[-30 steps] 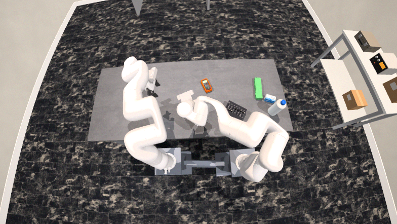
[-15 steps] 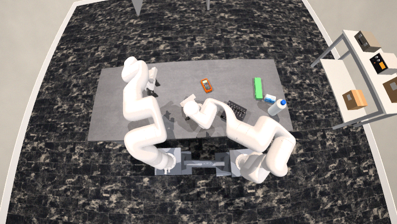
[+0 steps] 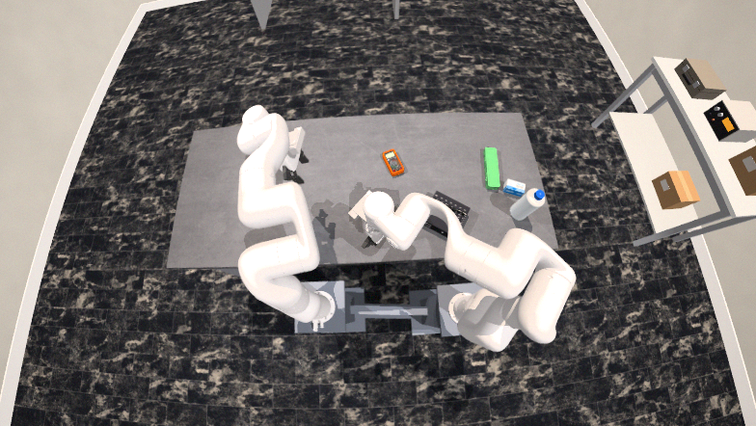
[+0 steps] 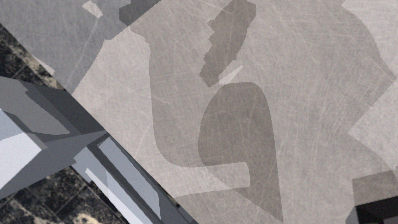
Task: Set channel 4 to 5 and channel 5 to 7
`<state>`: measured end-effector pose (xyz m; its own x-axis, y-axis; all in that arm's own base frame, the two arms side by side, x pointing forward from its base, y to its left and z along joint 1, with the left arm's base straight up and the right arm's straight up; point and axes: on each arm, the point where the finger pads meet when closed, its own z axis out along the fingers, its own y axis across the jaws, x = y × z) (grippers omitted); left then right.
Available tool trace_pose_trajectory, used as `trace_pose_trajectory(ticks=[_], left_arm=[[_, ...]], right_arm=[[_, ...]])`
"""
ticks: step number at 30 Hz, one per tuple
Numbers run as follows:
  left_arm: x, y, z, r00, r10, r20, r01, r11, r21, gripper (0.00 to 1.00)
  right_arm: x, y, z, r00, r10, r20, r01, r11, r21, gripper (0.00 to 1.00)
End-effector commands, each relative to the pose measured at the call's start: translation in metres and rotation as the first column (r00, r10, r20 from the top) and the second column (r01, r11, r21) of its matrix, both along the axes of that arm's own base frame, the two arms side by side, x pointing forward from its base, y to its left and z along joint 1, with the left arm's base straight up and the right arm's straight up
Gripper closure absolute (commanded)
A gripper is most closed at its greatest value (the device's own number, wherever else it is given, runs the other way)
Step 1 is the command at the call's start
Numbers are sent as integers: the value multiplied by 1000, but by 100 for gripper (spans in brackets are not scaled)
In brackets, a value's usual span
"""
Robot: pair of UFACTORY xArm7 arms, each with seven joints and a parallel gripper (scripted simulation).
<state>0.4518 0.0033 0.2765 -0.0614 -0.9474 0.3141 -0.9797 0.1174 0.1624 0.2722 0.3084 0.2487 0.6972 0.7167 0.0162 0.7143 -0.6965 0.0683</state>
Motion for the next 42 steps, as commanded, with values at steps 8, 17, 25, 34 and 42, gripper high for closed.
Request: trace_pose_trajectory(ticks=[8,17,25,34,42], left_arm=[[16,-49,-11,986,-167,10,166,983,74,0],[21,-71,-16,972,-236,12,234,967,101,0],[21,-71,-16,972,-236,12,234,967,101,0],[26,-103,-23,942,-335,16,330,934,137,0],[29,-139,-31,901,-434,19,424,890,169,0]], right_arm=[[-16,-1,1,996,75,-57,-74,997,34,0],[-17,-1,1,995,80,-60,-78,996,36,0],[-12,-4,1,996,66,-60,-64,997,36,0],[7,-22,1,998,0,-60,2,999,36,0],[51,-73,1,984,-167,-60,169,985,36,0]])
